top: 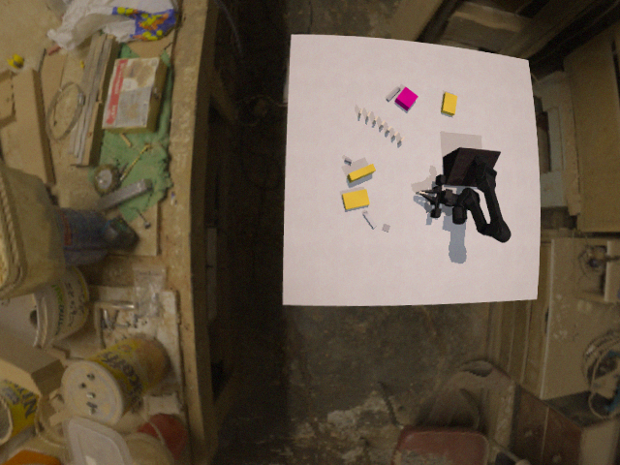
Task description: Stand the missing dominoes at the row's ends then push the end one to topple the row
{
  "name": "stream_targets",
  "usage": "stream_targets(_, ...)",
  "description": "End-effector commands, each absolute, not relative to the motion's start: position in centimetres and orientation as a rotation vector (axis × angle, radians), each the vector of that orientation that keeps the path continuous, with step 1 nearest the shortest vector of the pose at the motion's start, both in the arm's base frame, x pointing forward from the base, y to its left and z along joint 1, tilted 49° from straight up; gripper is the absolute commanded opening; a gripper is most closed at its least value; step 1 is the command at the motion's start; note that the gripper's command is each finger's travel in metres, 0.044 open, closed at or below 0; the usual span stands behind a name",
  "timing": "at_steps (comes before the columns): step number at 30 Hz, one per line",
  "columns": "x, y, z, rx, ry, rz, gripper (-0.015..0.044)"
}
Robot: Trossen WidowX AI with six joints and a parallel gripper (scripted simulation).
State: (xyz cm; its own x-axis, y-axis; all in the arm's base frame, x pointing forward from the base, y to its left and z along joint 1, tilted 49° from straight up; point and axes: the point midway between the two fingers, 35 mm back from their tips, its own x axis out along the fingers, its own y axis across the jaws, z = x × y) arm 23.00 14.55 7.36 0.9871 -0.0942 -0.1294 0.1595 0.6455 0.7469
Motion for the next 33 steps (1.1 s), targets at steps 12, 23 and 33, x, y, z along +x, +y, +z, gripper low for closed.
stream_targets(12, 22.6, 15.6, 5.5, 0.862, 0.075, -0.142, 0.0021)
stream_targets(23, 22.6, 15.6, 5.5, 0.862, 0.075, -0.142, 0.0074)
stream_targets(33, 22.6, 15.6, 5.5, 0.862, 0.075, -0.142, 0.0336)
